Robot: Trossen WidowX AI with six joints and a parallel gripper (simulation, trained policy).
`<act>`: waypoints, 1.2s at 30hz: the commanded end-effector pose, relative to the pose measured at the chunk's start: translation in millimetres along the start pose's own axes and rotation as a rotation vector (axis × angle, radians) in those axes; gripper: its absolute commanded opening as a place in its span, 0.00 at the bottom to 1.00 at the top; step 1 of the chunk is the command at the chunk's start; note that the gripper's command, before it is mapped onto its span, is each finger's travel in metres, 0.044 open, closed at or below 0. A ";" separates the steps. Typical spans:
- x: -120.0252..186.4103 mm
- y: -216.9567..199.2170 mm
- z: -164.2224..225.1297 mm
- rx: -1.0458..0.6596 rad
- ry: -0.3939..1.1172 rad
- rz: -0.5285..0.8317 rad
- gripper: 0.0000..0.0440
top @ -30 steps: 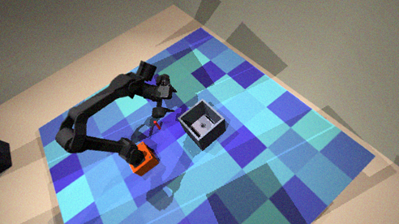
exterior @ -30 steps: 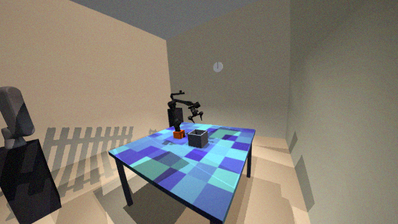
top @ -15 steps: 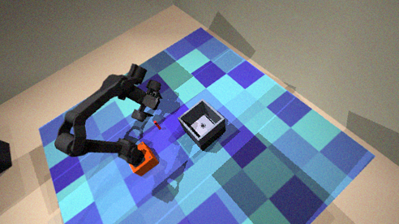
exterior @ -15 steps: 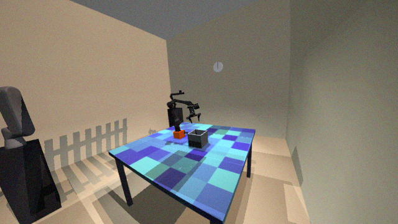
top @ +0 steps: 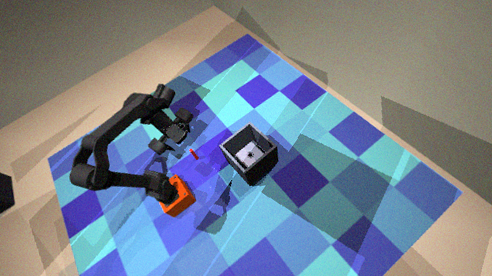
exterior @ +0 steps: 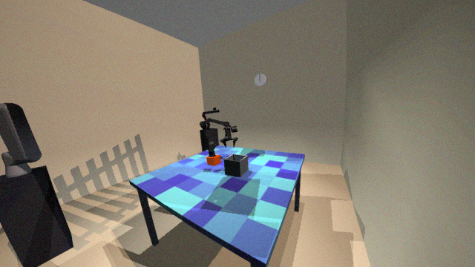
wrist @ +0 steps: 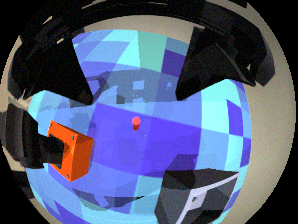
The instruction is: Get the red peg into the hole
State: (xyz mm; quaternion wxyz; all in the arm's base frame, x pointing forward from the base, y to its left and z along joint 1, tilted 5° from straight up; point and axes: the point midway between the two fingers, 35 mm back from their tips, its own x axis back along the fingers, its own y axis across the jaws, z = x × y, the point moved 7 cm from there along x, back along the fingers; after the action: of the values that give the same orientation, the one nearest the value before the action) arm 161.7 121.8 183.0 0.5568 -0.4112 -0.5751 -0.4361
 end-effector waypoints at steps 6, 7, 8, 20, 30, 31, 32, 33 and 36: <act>-17.7 -6.2 7.6 -0.001 -0.025 0.086 1.00; -20.0 -6.3 8.3 0.002 -0.028 0.093 1.00; -22.3 -6.4 9.0 0.005 -0.032 0.099 1.00; -52.6 -5.5 14.6 0.040 -0.076 0.145 1.00; -87.7 -6.7 12.7 0.039 -0.114 0.150 1.00; -90.9 -6.8 12.5 0.037 -0.116 0.148 0.99; -94.2 -6.9 12.3 0.035 -0.118 0.146 0.99; -97.3 -7.1 12.1 0.033 -0.120 0.144 0.99; -106.4 -7.5 11.5 0.026 -0.125 0.139 0.97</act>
State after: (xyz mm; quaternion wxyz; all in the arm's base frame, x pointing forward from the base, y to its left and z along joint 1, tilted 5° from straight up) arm 156.4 133.6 85.7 0.5594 -0.4651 -0.5831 -0.3616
